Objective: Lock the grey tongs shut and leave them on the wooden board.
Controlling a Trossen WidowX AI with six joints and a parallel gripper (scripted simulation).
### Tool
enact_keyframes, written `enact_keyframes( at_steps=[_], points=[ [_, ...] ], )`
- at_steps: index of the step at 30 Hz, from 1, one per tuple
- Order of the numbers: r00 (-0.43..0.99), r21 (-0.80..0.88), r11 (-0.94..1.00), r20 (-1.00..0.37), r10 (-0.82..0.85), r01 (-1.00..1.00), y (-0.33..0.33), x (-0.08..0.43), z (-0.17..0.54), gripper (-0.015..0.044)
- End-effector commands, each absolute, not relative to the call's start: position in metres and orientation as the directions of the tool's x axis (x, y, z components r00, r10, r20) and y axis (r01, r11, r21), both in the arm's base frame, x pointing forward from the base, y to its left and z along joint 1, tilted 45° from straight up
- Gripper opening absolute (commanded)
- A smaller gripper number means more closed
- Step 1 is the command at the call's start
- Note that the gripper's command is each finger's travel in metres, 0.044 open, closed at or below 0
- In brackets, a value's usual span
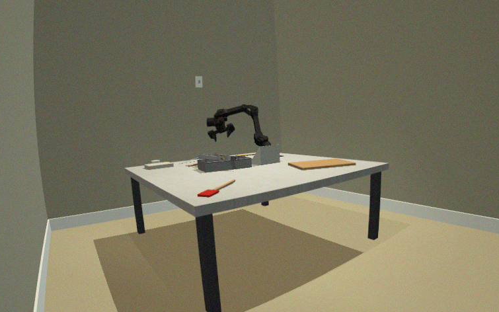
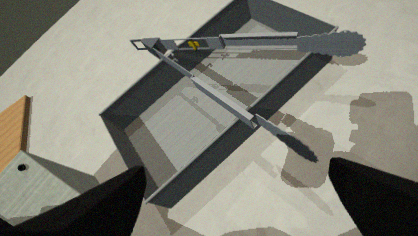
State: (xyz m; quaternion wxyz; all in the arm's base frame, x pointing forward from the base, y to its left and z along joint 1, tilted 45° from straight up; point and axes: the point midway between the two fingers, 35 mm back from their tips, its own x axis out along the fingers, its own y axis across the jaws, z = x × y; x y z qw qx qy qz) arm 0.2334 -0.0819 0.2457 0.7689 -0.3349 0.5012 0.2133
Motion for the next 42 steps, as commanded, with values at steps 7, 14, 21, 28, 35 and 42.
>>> enact_keyframes(
  at_steps=[7,14,21,28,35,42],
  points=[
    [0.010,-0.105,0.292,-0.951,-0.310,-0.951,-0.034,0.303,0.152,0.0440],
    [0.009,0.056,-0.080,-0.760,-0.650,-0.995,0.024,0.335,0.095,0.0440],
    [0.035,0.089,-0.141,-0.718,-0.696,-0.986,0.035,0.338,0.087,0.0440],
    [0.029,0.091,-0.135,-0.719,-0.695,-0.987,0.034,0.344,0.088,0.0440],
    [0.029,0.090,-0.135,-0.719,-0.695,-0.987,0.033,0.344,0.087,0.0440],
    [0.029,0.090,-0.135,-0.720,-0.694,-0.987,0.026,0.346,0.079,0.0440]
  ],
)
